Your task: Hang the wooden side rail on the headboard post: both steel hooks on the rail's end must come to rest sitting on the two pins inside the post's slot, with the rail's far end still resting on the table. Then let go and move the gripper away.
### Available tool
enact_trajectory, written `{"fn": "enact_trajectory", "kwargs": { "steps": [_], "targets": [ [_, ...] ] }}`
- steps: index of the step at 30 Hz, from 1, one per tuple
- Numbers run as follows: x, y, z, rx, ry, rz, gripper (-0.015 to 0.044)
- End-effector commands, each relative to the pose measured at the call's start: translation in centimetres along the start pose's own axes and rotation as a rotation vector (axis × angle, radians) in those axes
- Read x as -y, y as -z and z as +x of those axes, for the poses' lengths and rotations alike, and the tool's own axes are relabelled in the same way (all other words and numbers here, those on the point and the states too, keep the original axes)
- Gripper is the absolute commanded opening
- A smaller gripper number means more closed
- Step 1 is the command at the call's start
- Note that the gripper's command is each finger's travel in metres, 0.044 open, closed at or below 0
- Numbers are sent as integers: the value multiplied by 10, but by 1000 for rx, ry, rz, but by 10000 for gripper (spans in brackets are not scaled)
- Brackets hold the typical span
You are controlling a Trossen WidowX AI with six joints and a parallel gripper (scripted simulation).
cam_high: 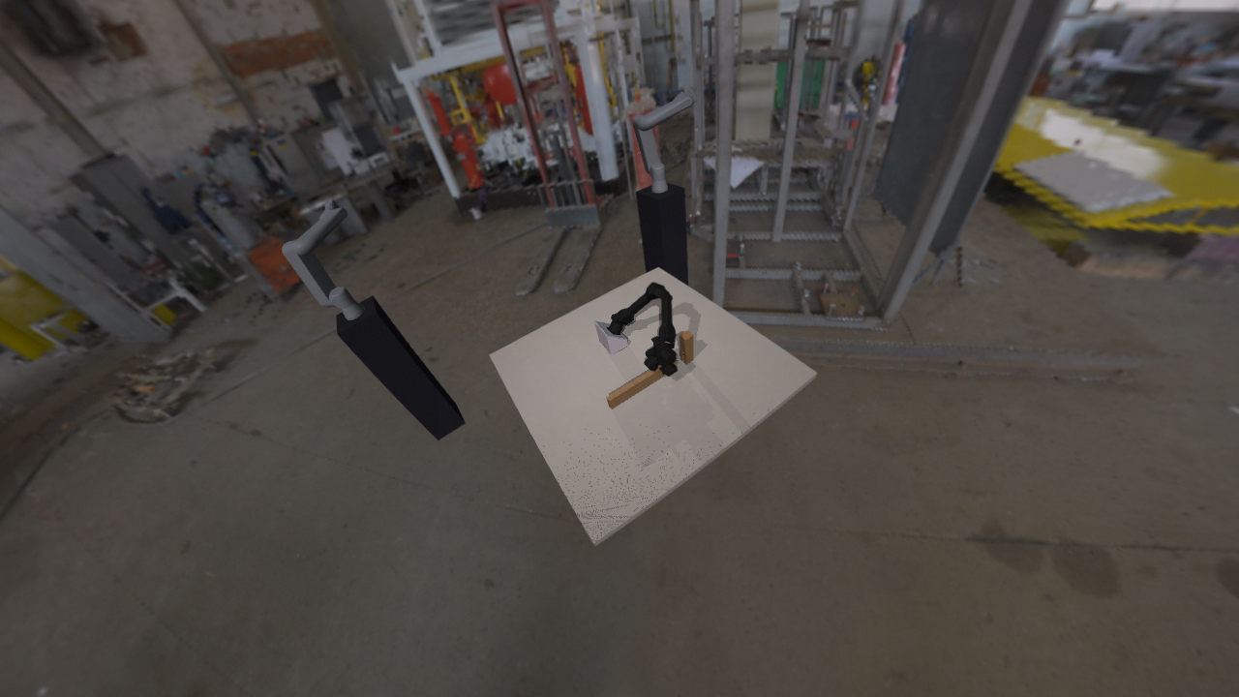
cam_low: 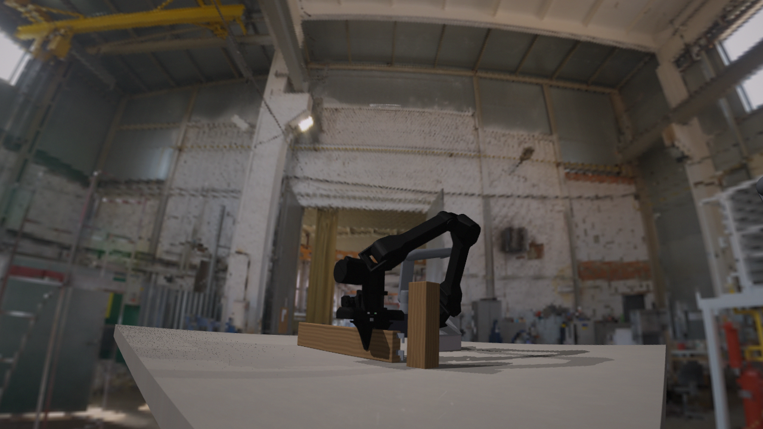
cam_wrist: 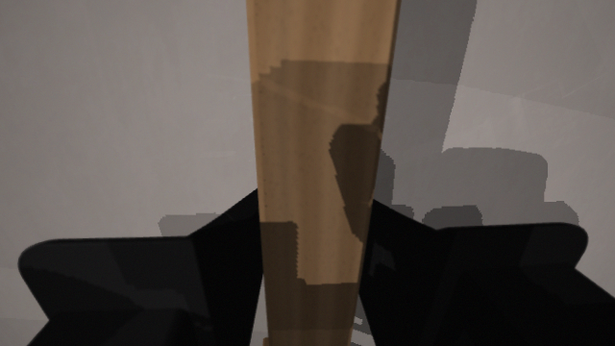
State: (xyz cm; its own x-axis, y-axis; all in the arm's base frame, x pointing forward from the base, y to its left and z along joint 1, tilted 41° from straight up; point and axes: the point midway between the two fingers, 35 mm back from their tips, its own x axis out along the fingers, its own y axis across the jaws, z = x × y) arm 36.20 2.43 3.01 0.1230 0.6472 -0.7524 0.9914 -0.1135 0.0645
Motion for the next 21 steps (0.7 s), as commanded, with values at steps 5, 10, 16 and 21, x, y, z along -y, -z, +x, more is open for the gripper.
{"fn": "enact_trajectory", "kwargs": {
  "steps": [5,10,16,21],
  "targets": [
    [-1,0,-4,-1,-6,-7,0],
    [-1,0,-4,-1,-6,-7,0],
    [-1,0,-5,-1,-6,-7,0],
    [-1,0,-6,-1,-6,-7,0]
  ]
}}
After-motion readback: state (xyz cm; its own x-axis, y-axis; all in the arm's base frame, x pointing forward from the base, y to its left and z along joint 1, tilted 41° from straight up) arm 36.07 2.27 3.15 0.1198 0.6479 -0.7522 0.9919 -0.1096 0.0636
